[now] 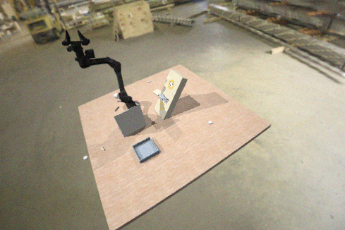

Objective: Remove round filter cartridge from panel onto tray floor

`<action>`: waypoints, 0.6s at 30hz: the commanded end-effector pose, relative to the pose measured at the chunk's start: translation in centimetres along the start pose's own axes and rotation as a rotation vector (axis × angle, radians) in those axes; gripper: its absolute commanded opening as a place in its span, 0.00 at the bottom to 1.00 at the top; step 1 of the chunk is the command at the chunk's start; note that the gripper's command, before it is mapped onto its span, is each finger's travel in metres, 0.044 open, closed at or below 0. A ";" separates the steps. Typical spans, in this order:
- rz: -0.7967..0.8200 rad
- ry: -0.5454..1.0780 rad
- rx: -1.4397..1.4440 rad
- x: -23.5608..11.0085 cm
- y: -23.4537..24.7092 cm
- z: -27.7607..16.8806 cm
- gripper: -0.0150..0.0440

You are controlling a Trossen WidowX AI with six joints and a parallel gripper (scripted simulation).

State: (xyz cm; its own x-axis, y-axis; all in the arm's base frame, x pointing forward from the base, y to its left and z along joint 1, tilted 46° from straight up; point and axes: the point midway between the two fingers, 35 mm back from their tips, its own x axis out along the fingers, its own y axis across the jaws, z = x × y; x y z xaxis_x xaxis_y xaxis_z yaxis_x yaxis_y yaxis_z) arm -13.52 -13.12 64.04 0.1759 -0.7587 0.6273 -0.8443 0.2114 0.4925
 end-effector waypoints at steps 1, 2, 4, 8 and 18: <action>0.000 0.001 0.012 0.0 0.0 0.1 0.89; -0.001 0.004 0.048 0.1 0.0 0.5 0.84; -0.004 0.012 0.179 0.5 0.0 1.9 0.75; -0.022 0.017 0.468 1.6 -0.6 5.3 0.58; -0.115 -0.050 1.112 5.1 -6.1 13.0 0.43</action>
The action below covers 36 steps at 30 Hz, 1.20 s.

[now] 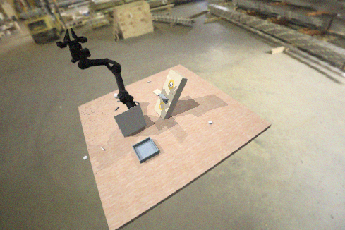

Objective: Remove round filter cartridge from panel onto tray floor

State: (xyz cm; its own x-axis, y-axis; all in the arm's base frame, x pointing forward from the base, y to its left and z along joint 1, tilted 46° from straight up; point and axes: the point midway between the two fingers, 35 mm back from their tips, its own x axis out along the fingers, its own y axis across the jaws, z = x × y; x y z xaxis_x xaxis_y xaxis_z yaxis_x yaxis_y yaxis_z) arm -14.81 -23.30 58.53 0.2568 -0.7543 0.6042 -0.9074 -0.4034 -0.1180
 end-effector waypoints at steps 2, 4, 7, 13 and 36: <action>-0.014 -0.073 0.350 1.8 1.0 5.9 0.43; -0.036 -0.112 0.471 2.6 0.5 8.2 0.43; -0.059 -0.165 0.615 3.5 -0.4 11.0 0.43; -0.048 -0.317 0.958 4.7 -2.3 18.5 0.43; 0.343 -1.371 2.000 -5.7 -26.0 44.1 0.43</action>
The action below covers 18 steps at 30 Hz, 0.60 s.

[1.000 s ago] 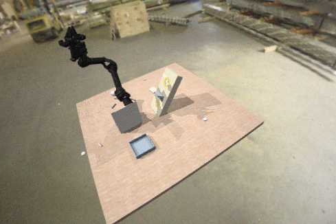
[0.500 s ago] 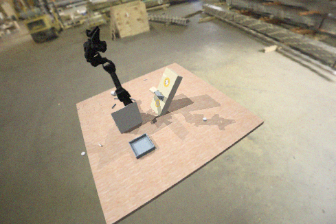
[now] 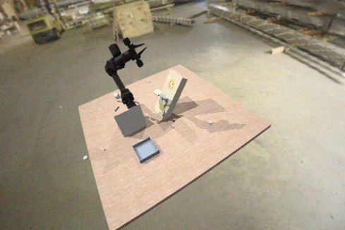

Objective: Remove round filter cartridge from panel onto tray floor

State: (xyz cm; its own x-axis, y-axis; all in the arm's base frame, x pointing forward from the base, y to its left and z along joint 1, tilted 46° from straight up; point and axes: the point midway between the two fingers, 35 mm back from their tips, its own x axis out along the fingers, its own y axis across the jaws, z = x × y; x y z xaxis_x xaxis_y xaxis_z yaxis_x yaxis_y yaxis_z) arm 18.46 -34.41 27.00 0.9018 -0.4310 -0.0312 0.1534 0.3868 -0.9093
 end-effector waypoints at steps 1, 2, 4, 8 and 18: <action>0.171 -0.094 0.209 2.4 6.5 3.2 0.43; 0.212 -0.112 0.252 2.8 7.9 4.0 0.43; 0.298 -0.144 0.336 3.4 10.8 5.7 0.43; 0.484 -0.192 0.494 3.5 16.6 9.4 0.43; 0.982 -0.205 0.796 -1.1 29.0 17.8 0.43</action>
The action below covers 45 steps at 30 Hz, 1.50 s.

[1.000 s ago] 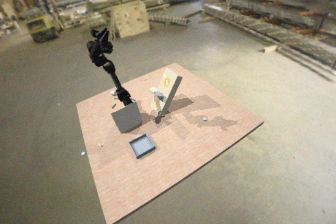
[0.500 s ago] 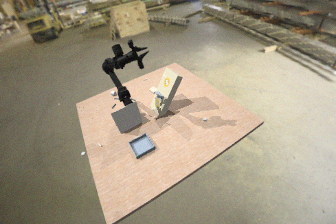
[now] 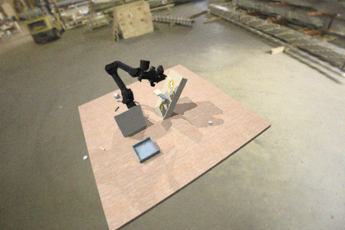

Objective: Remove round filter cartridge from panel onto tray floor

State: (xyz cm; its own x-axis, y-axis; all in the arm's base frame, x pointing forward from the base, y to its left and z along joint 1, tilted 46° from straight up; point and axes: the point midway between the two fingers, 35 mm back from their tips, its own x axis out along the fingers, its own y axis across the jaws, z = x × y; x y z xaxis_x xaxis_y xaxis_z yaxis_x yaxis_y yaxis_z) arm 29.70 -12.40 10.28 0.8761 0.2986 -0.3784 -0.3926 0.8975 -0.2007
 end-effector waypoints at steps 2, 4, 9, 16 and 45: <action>0.161 0.028 0.130 1.8 5.2 -0.9 0.43; 0.161 0.028 0.130 1.8 5.2 -0.9 0.43; 0.161 0.028 0.130 1.8 5.2 -0.9 0.43; 0.161 0.028 0.130 1.8 5.2 -0.9 0.43; 0.162 0.031 0.128 6.2 5.8 -1.0 0.43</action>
State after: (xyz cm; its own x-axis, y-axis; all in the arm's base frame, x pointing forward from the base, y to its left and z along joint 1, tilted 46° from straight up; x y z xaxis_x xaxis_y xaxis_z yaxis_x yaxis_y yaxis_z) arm 32.16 -6.06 6.18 0.7957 0.4350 -0.4215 -0.4896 0.8716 -0.0247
